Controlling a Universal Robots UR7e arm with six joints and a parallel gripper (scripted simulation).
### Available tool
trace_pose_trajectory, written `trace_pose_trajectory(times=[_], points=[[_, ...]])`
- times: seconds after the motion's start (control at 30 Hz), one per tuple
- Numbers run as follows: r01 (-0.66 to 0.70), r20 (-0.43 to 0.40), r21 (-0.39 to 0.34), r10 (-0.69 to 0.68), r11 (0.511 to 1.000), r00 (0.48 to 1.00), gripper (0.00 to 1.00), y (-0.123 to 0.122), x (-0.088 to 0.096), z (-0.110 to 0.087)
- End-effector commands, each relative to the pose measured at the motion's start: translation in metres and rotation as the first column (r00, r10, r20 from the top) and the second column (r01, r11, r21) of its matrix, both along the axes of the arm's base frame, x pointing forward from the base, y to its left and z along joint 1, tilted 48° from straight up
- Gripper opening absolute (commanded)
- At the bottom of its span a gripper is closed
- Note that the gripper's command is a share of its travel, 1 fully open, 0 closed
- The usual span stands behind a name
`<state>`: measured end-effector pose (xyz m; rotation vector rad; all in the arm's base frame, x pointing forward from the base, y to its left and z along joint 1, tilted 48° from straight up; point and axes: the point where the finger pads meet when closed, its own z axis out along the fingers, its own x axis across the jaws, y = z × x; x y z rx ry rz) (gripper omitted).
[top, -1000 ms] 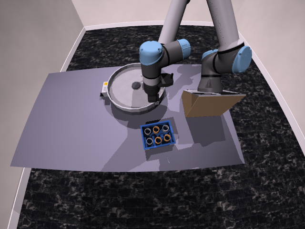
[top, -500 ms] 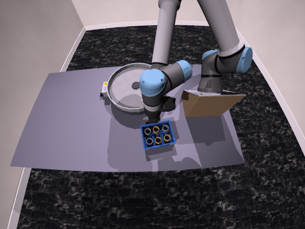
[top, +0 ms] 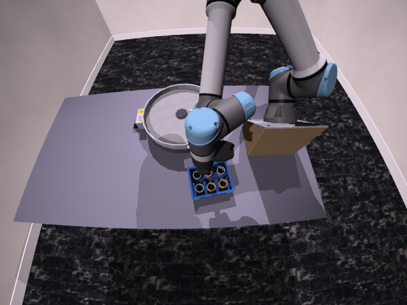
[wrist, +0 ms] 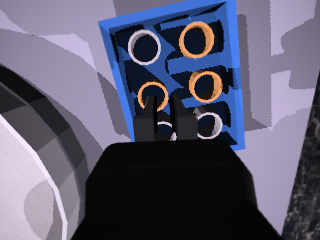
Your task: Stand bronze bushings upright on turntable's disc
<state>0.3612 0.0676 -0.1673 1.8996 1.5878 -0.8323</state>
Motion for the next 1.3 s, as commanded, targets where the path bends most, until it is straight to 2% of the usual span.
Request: trace_pose_trajectory(times=[0.0, 1.27], points=[[0.001, 0.005, 0.001, -0.001, 1.0, 1.0, 0.36, 0.0018, 0.0025, -0.002], [0.001, 0.004, 0.002, -0.001, 1.0, 1.0, 0.36, 0.0022, 0.006, -0.0033]])
